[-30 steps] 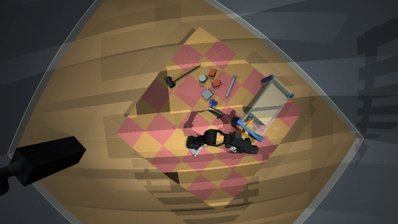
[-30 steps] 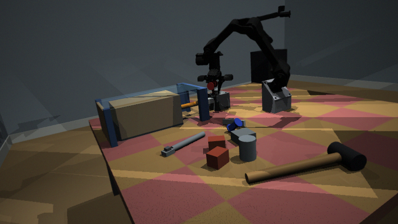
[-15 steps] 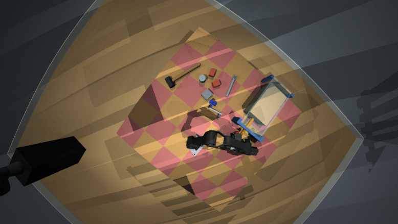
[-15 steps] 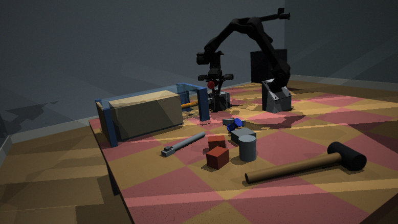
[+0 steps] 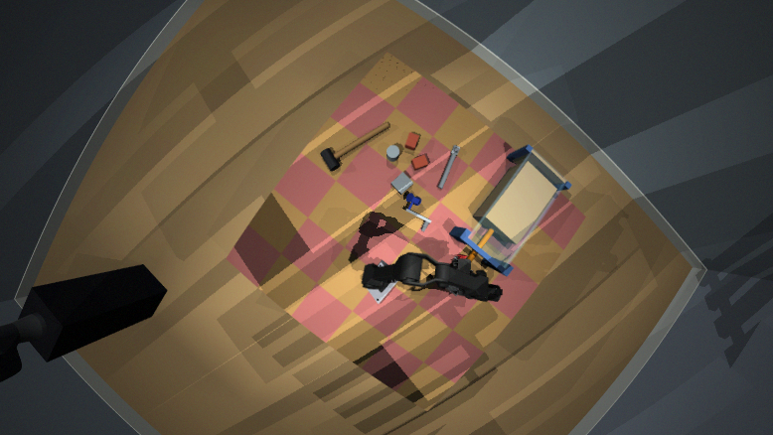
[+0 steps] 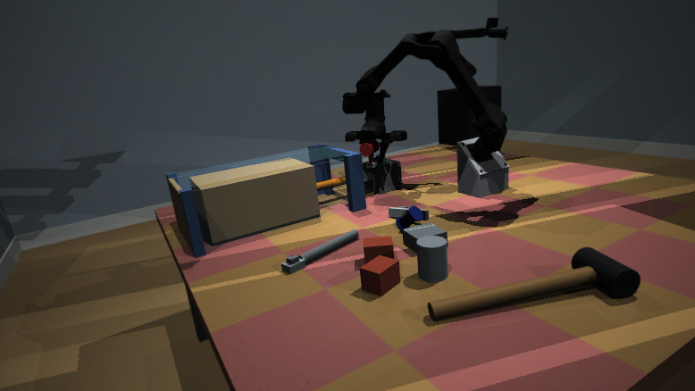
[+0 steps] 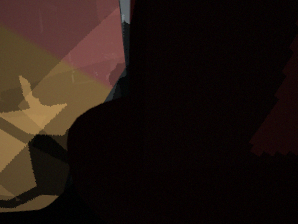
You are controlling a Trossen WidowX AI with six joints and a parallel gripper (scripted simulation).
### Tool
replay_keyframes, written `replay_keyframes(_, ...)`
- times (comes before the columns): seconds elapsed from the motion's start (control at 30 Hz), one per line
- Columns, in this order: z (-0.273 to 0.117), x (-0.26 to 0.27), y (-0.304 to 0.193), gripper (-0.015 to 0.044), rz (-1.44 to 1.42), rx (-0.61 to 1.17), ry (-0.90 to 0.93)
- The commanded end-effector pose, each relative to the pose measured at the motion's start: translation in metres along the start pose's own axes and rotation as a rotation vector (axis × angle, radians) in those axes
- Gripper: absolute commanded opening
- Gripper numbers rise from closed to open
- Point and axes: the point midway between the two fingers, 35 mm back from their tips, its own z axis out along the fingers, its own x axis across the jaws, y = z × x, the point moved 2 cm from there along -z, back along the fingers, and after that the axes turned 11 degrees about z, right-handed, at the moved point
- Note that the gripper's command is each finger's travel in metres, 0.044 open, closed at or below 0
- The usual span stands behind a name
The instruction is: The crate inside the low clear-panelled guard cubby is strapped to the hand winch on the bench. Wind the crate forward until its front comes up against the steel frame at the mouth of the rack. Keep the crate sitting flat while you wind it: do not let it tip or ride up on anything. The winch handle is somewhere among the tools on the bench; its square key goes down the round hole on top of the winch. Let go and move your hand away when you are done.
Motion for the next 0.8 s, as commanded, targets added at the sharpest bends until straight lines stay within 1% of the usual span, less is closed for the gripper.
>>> replay_keyframes(0.0, 0.000, -0.001, 0.000, 0.0000, 0.021, 0.001, -0.002)
replay_keyframes(0.47, 0.010, 0.001, -0.001, 0.0000, -0.029, -0.001, 0.003)
replay_keyframes(0.77, 0.012, 0.000, -0.002, 0.0000, 0.017, 0.000, -0.001)
